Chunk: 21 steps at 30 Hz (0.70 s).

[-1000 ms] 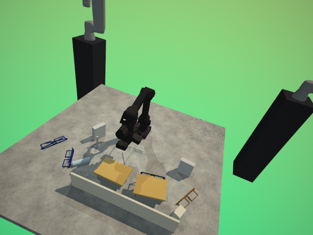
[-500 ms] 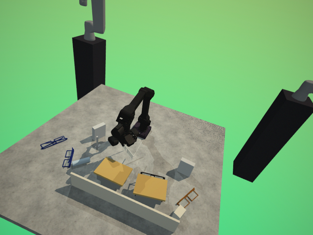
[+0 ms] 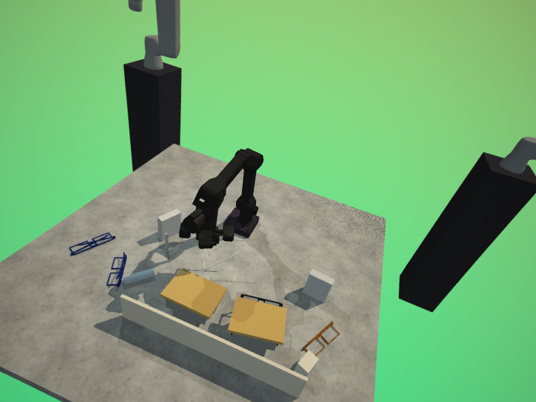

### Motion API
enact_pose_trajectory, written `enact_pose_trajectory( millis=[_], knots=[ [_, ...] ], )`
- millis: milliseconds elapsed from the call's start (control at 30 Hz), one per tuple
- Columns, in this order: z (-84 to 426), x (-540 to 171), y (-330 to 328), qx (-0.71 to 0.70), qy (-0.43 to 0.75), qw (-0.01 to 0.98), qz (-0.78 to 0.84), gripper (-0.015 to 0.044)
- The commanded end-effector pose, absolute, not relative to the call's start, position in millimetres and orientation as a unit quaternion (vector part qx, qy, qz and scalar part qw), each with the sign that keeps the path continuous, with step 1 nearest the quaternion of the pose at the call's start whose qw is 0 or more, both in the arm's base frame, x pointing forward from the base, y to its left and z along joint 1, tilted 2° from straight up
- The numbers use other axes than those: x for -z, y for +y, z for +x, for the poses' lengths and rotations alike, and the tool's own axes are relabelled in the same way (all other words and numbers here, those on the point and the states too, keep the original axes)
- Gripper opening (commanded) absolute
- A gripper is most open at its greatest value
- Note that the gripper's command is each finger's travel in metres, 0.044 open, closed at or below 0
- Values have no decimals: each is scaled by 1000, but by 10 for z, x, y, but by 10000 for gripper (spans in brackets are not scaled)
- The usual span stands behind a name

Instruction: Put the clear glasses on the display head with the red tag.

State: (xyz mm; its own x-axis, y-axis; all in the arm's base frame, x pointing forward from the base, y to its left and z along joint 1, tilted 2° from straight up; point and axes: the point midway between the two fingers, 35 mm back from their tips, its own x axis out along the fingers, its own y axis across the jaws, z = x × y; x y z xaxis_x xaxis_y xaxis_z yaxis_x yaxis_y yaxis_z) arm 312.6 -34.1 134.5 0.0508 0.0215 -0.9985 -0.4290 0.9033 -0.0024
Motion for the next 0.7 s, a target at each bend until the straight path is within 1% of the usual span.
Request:
enact_pose_trajectory(
  millis=[0,333,667],
  knots=[
    [3136,-1362,-397,-112,678,719,-102,0],
    [3130,-1358,-537,23,687,725,40,0],
    [3117,-1355,-676,157,669,704,180,0]
  ],
)
